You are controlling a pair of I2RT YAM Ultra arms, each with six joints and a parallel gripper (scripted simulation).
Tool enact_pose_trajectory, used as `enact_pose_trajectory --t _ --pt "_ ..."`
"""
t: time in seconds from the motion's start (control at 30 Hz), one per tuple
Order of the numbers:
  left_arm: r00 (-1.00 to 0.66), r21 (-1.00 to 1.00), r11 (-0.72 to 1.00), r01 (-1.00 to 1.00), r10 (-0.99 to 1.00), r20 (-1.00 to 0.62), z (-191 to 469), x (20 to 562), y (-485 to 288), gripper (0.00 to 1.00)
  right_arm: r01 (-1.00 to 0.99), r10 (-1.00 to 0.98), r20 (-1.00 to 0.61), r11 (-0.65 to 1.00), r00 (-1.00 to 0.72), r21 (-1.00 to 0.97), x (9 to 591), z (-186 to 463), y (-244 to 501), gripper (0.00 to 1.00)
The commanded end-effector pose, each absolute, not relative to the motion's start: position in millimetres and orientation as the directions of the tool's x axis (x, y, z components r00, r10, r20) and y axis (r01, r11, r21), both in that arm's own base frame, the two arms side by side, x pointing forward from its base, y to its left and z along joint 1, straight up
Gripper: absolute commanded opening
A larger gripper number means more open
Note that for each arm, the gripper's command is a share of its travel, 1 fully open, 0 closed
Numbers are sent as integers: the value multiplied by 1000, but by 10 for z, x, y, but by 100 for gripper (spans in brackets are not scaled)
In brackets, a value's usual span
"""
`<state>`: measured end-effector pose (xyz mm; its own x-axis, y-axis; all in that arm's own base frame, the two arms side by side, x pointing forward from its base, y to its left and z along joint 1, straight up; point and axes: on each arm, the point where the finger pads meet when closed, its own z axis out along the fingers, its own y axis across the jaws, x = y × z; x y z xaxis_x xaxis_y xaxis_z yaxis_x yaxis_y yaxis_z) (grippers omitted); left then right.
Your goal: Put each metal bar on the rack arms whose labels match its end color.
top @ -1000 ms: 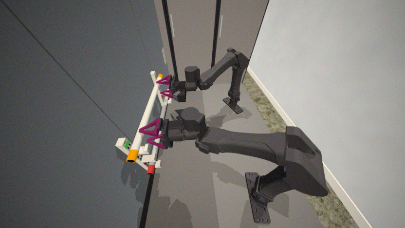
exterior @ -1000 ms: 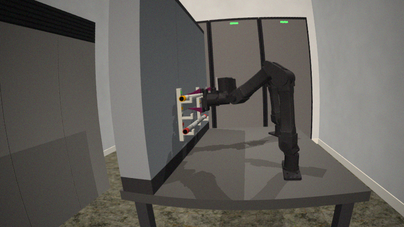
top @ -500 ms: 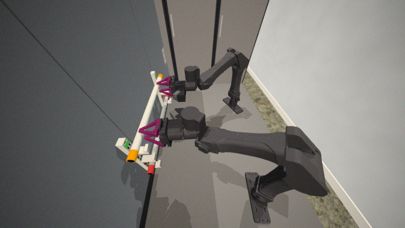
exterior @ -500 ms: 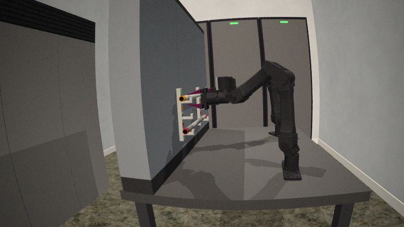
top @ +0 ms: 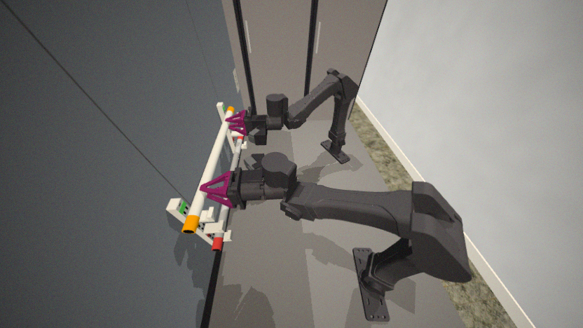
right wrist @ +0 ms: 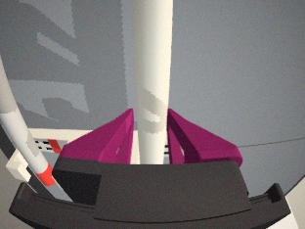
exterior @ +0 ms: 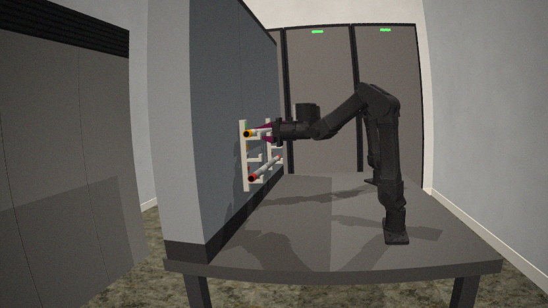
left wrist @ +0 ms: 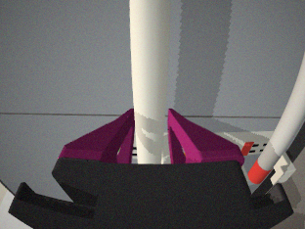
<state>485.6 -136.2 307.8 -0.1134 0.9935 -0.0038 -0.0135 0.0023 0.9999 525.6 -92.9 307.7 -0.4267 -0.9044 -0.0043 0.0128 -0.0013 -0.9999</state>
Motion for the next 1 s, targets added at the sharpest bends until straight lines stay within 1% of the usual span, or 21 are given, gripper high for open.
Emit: enact_pose_trajectory --t 0.0,0.07,0.13,0.63,0.97 --pt "-115 1000 0 0 993 0 3089 4887 -1337 27 1 -902 0 0 -432 -1000 5277 3088 -980 27" --pt "-115 1000 0 0 993 0 3089 4887 -1337 24 1 -902 0 0 -432 -1000 5277 3088 -980 24" --pt "-115 1000 0 0 993 0 3089 4887 -1337 24 1 -902 0 0 -432 -1000 5277 3088 -980 24" --pt "-115 1000 0 -1 993 0 3091 4887 -1337 0 2 -902 -1 0 -432 -1000 5277 3091 -980 0" --pt "-115 1000 0 -1 993 0 3091 4877 -1338 0 1 -902 0 0 -432 -1000 5268 3091 -976 0"
